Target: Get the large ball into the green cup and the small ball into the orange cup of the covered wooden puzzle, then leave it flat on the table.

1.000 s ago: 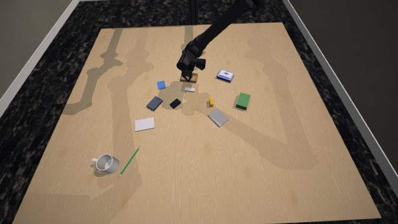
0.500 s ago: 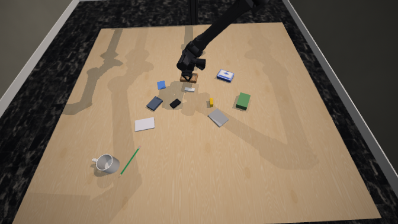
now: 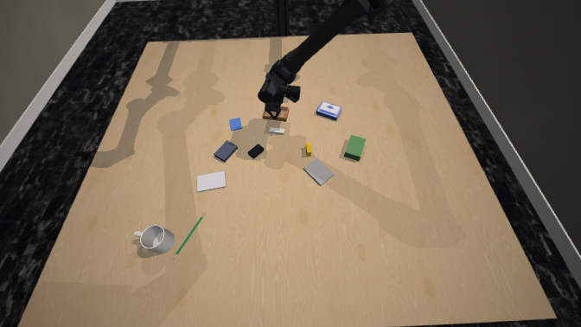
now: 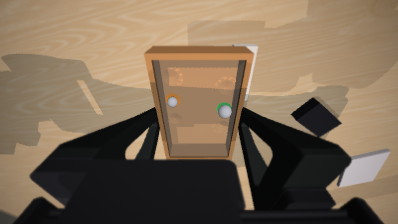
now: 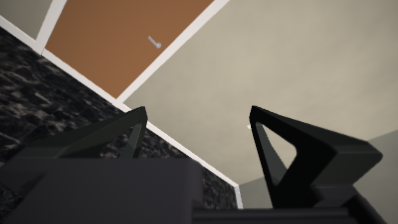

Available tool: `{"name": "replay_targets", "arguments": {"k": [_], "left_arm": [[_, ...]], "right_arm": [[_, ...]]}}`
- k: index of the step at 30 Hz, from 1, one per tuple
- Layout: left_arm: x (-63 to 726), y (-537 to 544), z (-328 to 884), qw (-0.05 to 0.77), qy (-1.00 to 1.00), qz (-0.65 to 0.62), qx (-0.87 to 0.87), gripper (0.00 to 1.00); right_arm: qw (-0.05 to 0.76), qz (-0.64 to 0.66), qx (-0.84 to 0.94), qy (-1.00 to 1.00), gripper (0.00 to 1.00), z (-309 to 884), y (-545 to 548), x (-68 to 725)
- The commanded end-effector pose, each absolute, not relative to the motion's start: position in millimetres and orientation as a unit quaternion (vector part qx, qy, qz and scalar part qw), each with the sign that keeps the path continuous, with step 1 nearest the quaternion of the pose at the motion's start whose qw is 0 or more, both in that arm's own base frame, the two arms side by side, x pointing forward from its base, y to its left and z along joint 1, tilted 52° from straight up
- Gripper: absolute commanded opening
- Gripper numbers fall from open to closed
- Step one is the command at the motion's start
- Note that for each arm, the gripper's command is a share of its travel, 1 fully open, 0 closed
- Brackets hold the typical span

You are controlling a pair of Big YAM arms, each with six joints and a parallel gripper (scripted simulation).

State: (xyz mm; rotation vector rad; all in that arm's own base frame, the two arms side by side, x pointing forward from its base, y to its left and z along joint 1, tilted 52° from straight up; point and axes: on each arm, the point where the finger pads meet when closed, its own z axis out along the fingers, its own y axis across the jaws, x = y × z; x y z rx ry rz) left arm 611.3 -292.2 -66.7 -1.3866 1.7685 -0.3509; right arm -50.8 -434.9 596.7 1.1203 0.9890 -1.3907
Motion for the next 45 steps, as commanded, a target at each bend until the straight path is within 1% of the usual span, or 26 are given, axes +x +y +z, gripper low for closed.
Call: {"name": "replay_targets", "arguments": {"k": [1,45], "left_arm": [[613,-295,-61,0.421,0.699,-0.147,-0.559,0.7],[624,-284,-76,0.419,0.701,-0.139,-0.561,0.7]], "right_arm": [[0.523,-0.599,0.457,0.399,1.0,626,-424,-58],[0.523,-0.599,0.457,0.399,1.0,626,-424,-58]]}}
